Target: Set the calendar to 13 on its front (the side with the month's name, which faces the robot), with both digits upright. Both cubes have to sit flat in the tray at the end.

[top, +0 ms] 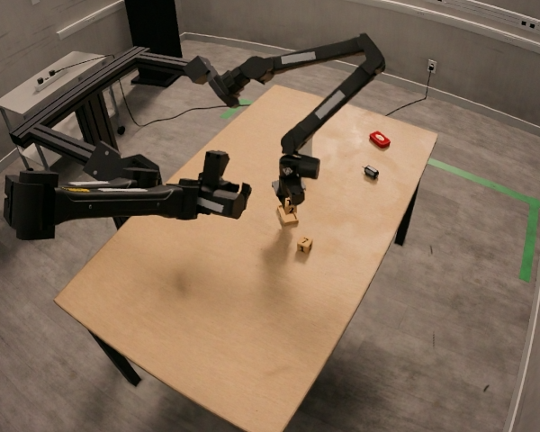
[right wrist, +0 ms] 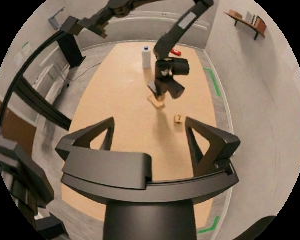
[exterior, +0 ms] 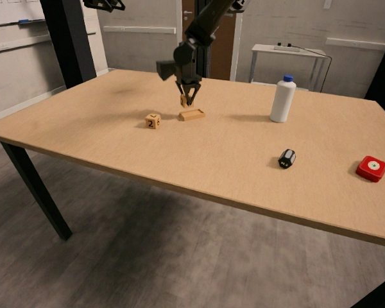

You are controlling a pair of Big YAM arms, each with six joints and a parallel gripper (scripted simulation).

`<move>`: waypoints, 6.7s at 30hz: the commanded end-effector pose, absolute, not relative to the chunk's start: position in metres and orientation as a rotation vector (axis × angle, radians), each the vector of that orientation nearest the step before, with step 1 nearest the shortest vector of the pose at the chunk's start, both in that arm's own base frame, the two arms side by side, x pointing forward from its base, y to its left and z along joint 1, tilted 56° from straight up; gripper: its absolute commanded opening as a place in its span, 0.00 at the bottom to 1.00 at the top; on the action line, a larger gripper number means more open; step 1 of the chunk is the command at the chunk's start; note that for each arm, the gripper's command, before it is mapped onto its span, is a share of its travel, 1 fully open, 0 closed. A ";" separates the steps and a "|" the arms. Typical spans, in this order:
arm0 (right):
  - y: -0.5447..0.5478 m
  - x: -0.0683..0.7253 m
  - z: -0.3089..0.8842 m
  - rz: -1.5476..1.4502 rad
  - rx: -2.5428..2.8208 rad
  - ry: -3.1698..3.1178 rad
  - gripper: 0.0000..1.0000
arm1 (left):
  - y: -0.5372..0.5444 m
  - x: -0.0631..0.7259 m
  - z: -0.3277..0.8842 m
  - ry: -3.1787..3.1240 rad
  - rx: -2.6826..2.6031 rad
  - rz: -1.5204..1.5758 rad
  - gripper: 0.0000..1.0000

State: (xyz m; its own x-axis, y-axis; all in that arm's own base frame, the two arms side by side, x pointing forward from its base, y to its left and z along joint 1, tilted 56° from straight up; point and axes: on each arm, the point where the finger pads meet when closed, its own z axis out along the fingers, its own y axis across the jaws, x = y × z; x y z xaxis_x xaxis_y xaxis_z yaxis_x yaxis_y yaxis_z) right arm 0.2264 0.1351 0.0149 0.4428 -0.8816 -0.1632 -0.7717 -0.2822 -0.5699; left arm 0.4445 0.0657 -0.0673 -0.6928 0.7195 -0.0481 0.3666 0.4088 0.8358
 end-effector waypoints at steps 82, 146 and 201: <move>0.257 0.318 -0.135 -0.421 -1.435 1.432 1.00 | 0.160 0.510 0.039 1.582 -1.454 -0.001 0.35; 0.253 0.320 -0.135 -0.426 -1.429 1.440 1.00 | 0.167 0.512 0.019 1.527 -1.538 -0.046 0.35; 0.253 0.320 -0.135 -0.426 -1.429 1.440 1.00 | 0.169 0.500 0.096 2.170 -0.995 0.280 1.00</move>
State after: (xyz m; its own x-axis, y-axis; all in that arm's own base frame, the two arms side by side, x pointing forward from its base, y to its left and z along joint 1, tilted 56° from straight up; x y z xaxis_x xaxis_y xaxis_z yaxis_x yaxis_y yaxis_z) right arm 0.3193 0.2494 -0.1406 0.2144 -0.8981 -0.3840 -0.5392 0.2190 -0.8132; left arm 0.5001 0.1582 0.0905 -0.2955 -0.6622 -0.6885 -0.7752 0.5875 -0.2323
